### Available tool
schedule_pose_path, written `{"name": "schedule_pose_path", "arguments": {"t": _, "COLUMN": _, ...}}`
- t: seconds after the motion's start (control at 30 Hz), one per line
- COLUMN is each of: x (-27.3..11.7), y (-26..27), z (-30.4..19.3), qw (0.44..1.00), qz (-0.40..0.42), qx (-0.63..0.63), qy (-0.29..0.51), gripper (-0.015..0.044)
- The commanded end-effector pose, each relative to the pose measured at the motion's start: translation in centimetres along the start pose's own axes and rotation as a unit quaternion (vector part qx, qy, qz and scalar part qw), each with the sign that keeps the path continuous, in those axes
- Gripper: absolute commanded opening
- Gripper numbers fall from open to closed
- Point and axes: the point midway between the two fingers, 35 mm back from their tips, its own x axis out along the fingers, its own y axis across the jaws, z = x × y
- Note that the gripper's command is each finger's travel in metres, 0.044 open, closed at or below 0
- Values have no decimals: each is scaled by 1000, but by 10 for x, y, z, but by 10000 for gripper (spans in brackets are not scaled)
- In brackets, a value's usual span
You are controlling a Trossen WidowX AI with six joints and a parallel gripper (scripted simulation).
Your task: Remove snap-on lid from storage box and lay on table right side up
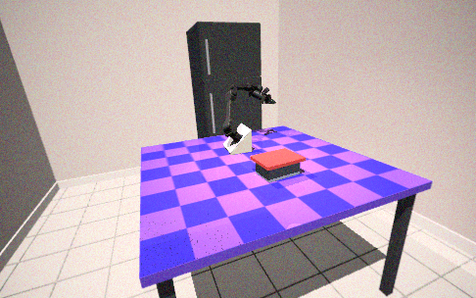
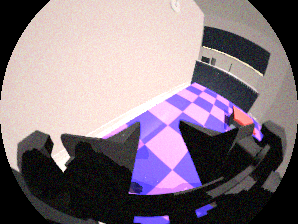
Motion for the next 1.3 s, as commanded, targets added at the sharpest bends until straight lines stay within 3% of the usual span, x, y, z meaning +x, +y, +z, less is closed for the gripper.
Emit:
{"name": "schedule_pose_path", "arguments": {"t": 0.0, "x": 14, "y": -28, "z": 27, "qw": 999, "qz": -8, "qx": 53, "qy": 4, "gripper": 235}}
{"name": "schedule_pose_path", "arguments": {"t": 0.23, "x": 58, "y": -136, "z": 91, "qw": 972, "qz": -42, "qx": 232, "qy": 14, "gripper": 235}}
{"name": "schedule_pose_path", "arguments": {"t": 0.63, "x": 108, "y": -295, "z": 109, "qw": 890, "qz": -106, "qx": 444, "qy": 5, "gripper": 235}}
{"name": "schedule_pose_path", "arguments": {"t": 0.9, "x": 124, "y": -433, "z": 72, "qw": 767, "qz": -182, "qx": 615, "qy": -36, "gripper": 235}}
{"name": "schedule_pose_path", "arguments": {"t": 1.0, "x": 124, "y": -456, "z": 60, "qw": 738, "qz": -198, "qx": 643, "qy": -46, "gripper": 235}}
{"name": "schedule_pose_path", "arguments": {"t": 1.23, "x": 111, "y": -552, "z": -14, "qw": 579, "qz": -279, "qx": 759, "qy": -106, "gripper": 235}}
{"name": "schedule_pose_path", "arguments": {"t": 1.27, "x": 111, "y": -553, "z": -16, "qw": 575, "qz": -281, "qx": 761, "qy": -107, "gripper": 235}}
